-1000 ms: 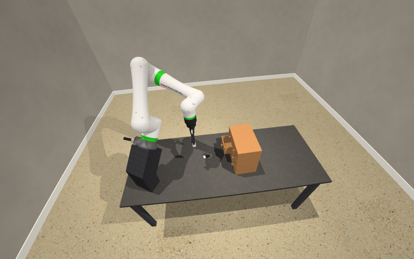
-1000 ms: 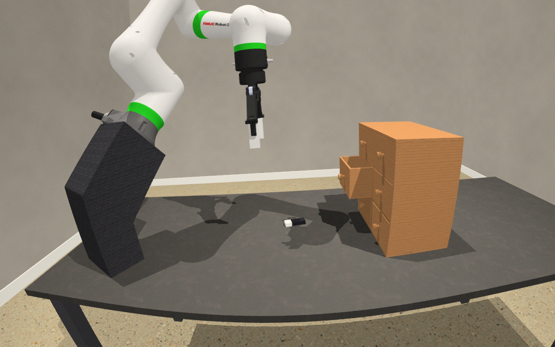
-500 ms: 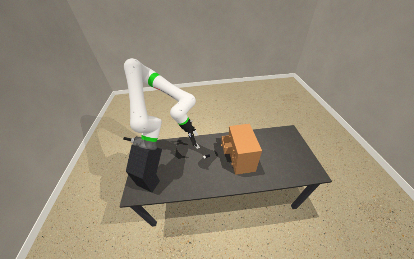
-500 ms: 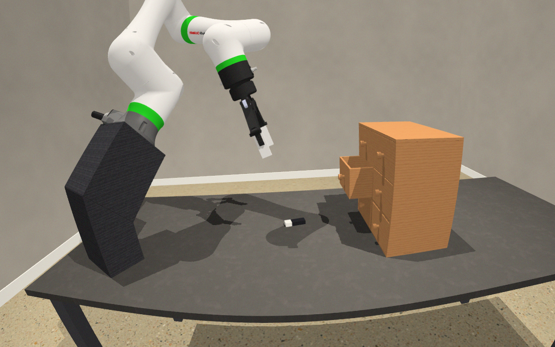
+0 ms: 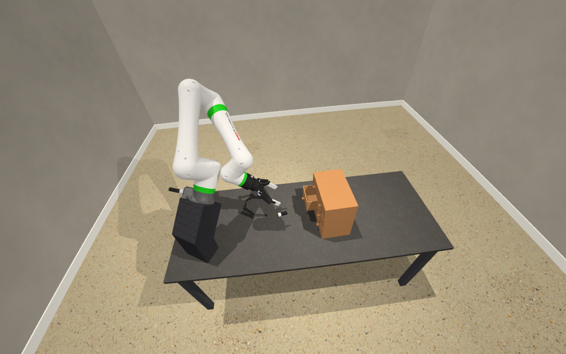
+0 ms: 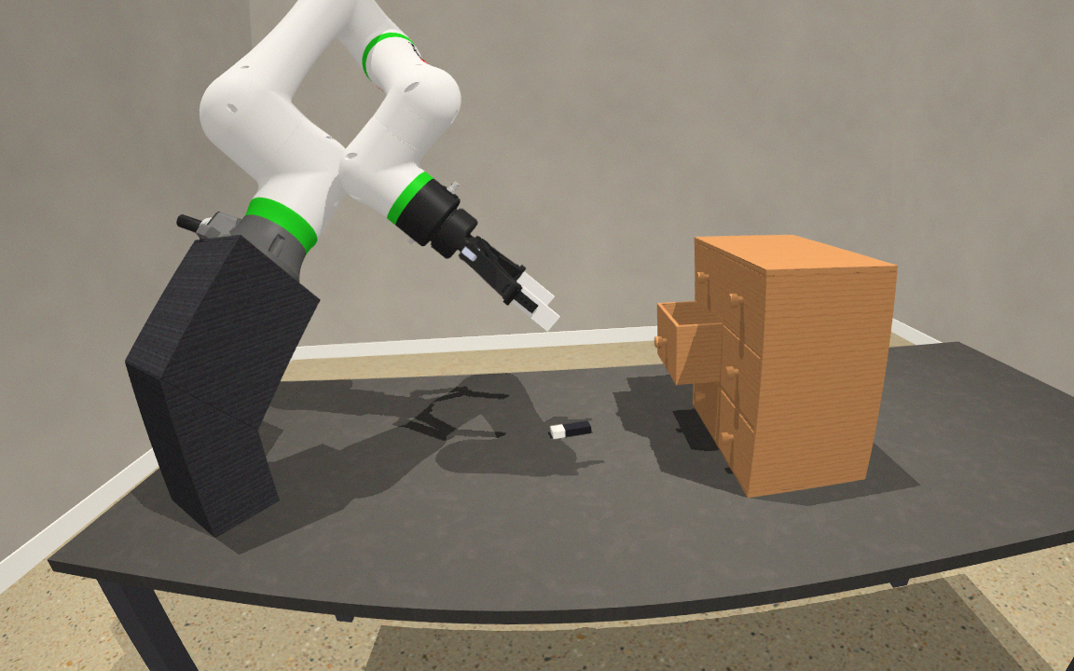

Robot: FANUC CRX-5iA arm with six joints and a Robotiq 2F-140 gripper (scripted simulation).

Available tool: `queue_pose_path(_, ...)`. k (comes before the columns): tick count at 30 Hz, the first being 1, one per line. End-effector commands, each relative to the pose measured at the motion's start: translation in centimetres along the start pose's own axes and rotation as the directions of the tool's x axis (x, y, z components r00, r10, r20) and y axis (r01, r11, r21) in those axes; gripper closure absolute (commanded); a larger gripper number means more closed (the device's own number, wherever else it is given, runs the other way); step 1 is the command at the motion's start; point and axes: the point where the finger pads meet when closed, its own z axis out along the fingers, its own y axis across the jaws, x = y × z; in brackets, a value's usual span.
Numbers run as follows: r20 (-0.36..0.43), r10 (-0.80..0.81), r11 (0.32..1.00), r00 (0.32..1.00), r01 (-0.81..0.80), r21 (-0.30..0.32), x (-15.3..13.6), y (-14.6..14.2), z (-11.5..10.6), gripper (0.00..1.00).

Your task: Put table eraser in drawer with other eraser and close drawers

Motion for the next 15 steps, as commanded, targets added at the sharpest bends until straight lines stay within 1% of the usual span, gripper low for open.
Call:
queue_pose_path(1,0.174,0.055,0.998,0.983,-0.053,-0.015,0.1,0.3,2.0,0.00)
queue_pose_path(3,0.215,0.059,0.998,0.975,-0.056,-0.024,0.0,0.6,2.6,0.00)
queue_pose_path(7,0.291,0.047,0.999,0.955,-0.050,0.002,-0.2,-0.2,3.2,0.00)
queue_pose_path(10,0.346,0.057,0.998,0.937,-0.057,-0.010,-0.4,0.0,4.0,0.00)
queue_pose_path(15,0.395,0.048,0.999,0.917,-0.052,-0.002,-0.1,-0.2,4.6,0.00)
